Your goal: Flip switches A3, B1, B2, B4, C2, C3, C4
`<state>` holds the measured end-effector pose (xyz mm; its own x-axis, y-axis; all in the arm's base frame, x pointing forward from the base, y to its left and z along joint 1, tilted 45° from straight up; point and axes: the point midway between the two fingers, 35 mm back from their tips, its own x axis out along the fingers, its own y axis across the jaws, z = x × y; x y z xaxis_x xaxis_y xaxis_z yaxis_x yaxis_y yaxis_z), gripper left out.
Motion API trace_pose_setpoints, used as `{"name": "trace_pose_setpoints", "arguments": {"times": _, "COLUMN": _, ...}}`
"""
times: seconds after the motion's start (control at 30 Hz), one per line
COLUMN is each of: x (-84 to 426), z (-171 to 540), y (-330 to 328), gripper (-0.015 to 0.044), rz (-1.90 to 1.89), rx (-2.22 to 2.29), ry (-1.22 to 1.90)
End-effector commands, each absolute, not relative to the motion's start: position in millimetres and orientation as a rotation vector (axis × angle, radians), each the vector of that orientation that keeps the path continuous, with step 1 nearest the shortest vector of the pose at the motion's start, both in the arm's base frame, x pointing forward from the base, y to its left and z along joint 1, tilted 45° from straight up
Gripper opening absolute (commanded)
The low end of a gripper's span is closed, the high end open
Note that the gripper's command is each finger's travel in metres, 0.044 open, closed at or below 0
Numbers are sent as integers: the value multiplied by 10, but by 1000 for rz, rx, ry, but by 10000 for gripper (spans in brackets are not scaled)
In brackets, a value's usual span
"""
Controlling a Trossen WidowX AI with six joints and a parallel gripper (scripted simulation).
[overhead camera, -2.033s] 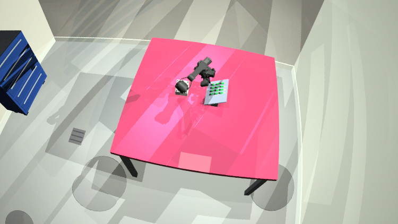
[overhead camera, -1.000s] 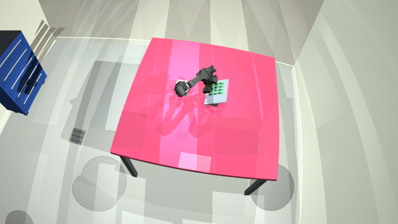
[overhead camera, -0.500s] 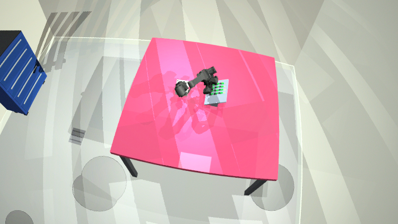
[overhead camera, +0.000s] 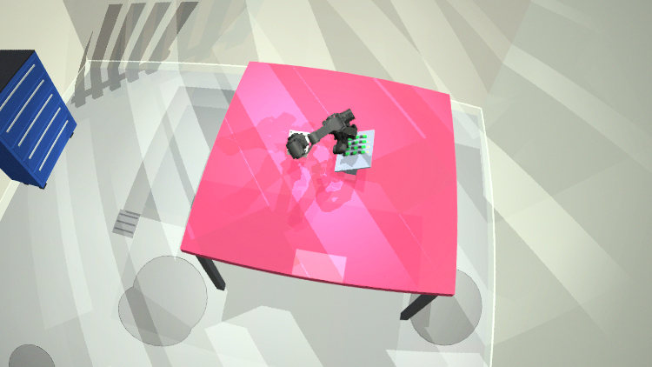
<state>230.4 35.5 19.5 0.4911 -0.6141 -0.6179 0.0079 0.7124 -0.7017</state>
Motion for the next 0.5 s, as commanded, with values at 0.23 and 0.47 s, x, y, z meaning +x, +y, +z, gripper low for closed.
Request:
{"name": "trace_pose_setpoints", "arguments": {"times": 0.23, "x": 2315, "z": 190, "y": 342, "gripper": 0, "rz": -418, "rx": -705, "ry": 996}}
{"name": "trace_pose_setpoints", "arguments": {"times": 0.47, "x": 2320, "z": 184, "y": 337, "gripper": 0, "rz": -418, "rx": -705, "ry": 996}}
